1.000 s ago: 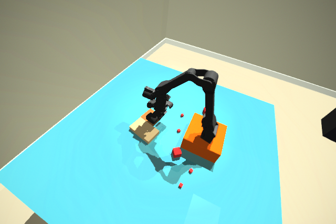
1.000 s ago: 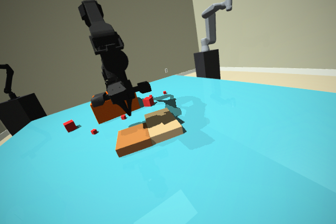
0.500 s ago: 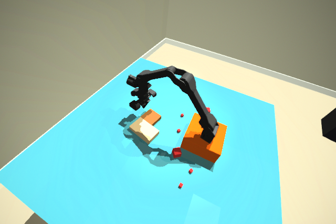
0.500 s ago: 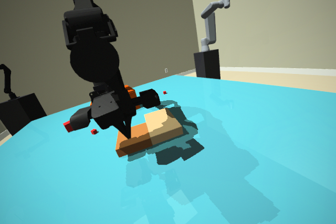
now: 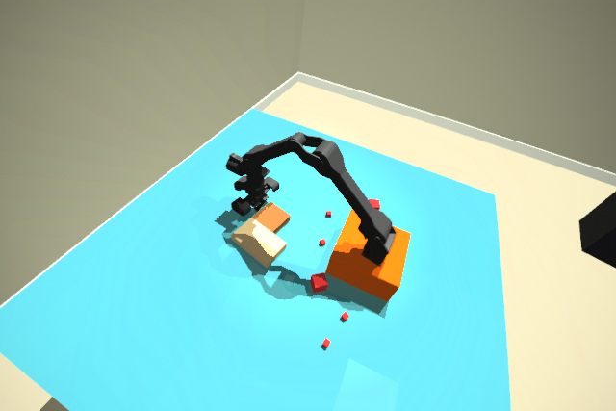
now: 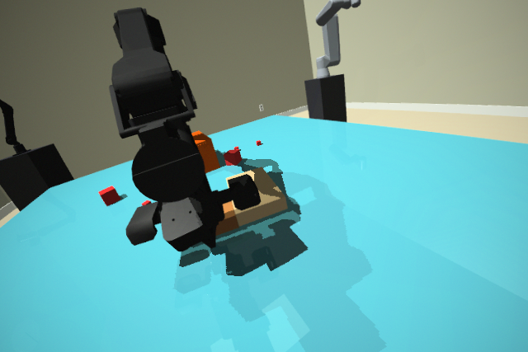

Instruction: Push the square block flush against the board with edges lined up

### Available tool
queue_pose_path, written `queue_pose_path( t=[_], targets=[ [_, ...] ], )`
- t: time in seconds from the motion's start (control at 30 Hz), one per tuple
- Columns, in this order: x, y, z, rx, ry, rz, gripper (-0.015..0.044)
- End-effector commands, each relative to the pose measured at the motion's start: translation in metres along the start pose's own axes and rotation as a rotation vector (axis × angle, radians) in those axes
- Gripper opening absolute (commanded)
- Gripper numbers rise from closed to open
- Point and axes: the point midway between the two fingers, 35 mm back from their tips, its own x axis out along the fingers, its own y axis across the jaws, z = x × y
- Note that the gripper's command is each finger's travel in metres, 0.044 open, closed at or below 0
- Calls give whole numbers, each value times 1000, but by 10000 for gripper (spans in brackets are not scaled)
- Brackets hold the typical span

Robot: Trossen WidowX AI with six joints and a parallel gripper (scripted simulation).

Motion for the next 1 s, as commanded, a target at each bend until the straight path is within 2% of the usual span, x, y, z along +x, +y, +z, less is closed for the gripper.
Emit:
queue_pose_path(
  t=[0.0,0.7,0.97],
  targets=[
    [-3,0,2,-3,-17,2,0],
    [-3,0,-19,-3,-15,2,0],
    [-3,1,-10,-3,-16,3,0]
  ],
)
